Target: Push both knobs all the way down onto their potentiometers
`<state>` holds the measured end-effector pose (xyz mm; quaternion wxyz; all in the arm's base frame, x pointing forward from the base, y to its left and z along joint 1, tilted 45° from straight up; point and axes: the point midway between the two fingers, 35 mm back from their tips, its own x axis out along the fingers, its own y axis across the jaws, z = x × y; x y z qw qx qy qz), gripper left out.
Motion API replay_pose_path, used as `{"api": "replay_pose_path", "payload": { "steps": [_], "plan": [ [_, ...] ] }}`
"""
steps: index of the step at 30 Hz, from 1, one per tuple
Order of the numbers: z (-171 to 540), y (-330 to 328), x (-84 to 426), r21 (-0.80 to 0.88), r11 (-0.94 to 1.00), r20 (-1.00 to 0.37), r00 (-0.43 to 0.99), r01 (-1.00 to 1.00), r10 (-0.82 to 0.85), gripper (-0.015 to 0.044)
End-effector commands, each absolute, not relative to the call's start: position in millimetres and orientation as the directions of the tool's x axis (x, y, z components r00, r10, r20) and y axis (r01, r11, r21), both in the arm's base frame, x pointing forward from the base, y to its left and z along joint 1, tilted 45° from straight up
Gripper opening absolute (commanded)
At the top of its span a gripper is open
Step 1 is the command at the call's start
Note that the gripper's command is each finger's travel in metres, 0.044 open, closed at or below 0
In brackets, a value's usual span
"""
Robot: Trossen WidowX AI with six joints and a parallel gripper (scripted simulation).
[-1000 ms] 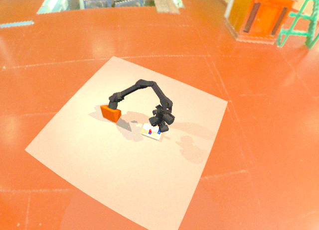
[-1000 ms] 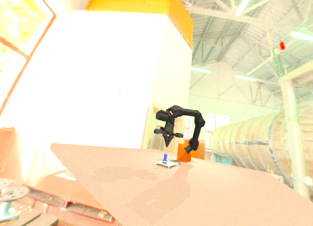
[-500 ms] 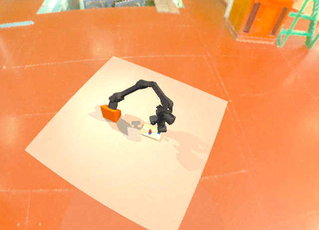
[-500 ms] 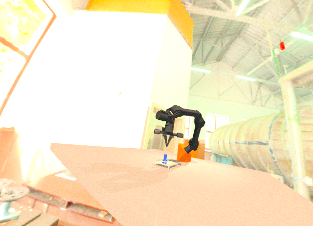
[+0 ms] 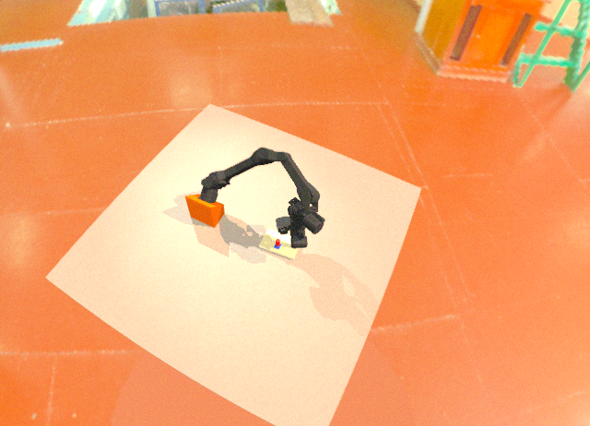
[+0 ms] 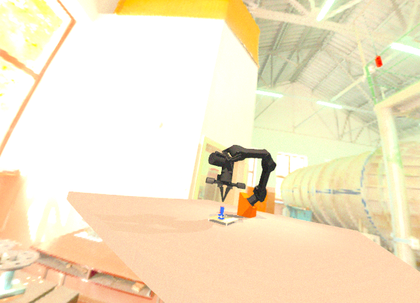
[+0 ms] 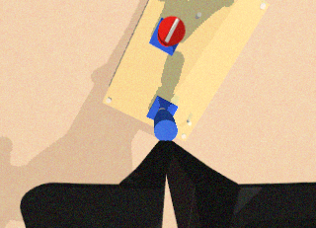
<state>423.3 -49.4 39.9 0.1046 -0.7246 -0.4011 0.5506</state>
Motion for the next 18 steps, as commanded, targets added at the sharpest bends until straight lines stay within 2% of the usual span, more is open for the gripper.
{"api": "replay_pose_path", "payload": {
  "steps": [1, 18],
  "plan": [
    [34.2, -41.5, 422.8, -0.601, -0.652, -0.709, 0.067, 0.463, 0.702, 0.0000],
    [28.8, -35.9, 423.1, -0.602, -0.651, -0.709, 0.067, 0.463, 0.702, 0.0000]
  ]
}}
